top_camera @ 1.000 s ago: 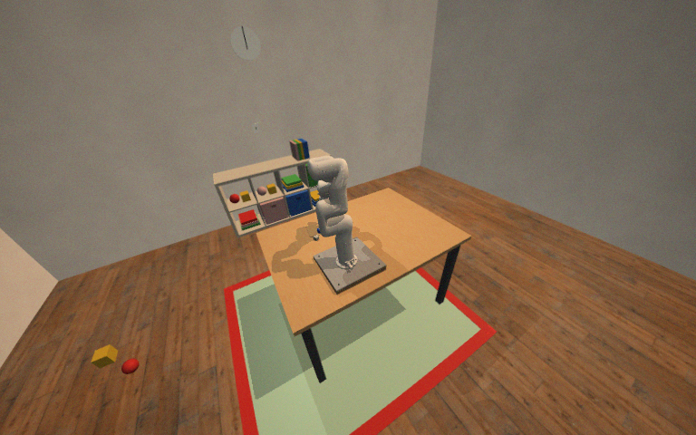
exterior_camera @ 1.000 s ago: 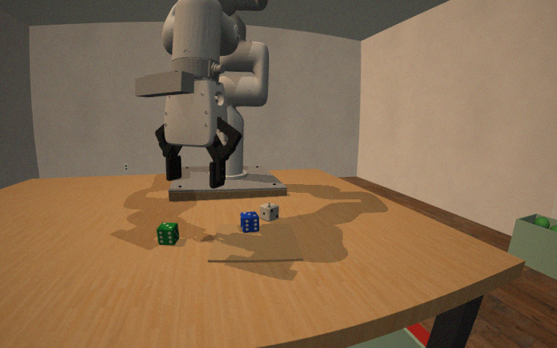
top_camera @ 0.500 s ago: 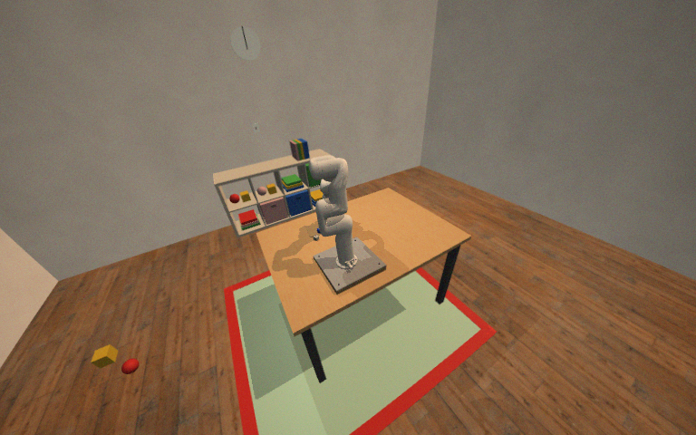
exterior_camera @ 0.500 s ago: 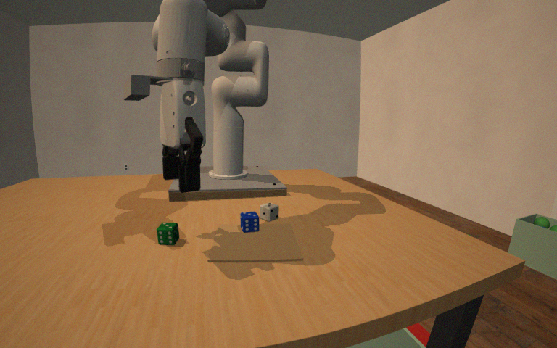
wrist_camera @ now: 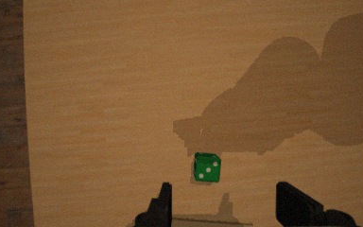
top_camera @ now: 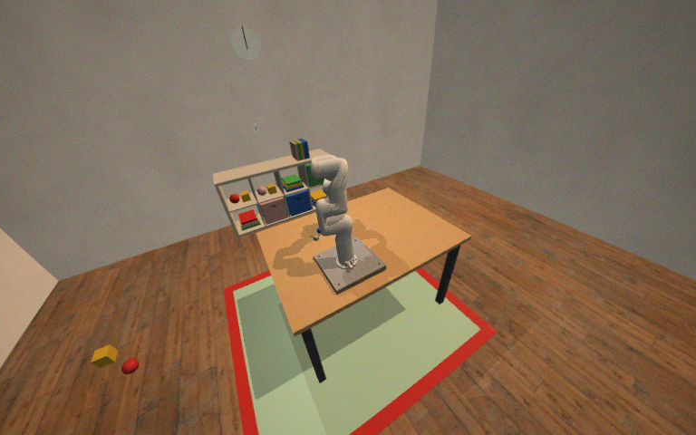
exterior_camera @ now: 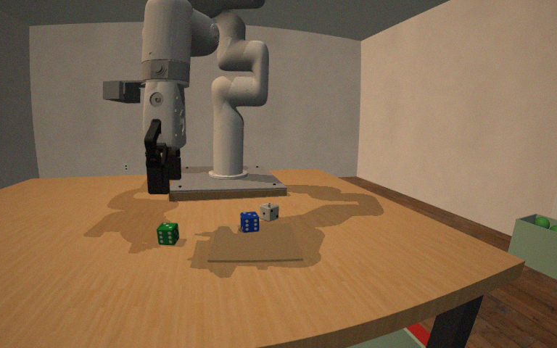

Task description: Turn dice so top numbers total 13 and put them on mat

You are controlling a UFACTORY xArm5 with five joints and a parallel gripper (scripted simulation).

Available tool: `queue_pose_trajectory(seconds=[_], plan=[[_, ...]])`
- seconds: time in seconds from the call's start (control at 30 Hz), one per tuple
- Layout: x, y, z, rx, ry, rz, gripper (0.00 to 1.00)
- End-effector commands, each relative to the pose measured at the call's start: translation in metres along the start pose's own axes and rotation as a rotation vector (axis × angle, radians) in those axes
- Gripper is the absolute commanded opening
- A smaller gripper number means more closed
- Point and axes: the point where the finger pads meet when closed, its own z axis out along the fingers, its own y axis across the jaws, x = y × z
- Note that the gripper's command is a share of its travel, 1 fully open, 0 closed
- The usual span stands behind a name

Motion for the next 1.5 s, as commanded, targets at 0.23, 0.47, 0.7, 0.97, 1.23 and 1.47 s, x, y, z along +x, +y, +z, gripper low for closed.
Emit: queue_pose_trajectory(seconds=[0.23,0.47,0.7,0.97,1.23,1.47], plan=[[0.0043,-0.0016,-0.0009,0.003,0.001,0.094,1.00],[0.0043,-0.0016,-0.0009,0.003,0.001,0.094,0.47],[0.0043,-0.0016,-0.0009,0.003,0.001,0.094,0.47],[0.0043,-0.0016,-0.0009,0.003,0.001,0.094,0.47],[0.0043,-0.0016,-0.0009,0.003,0.001,0.094,0.47],[0.0043,-0.0016,-0.0008,0.003,0.001,0.094,0.47]])
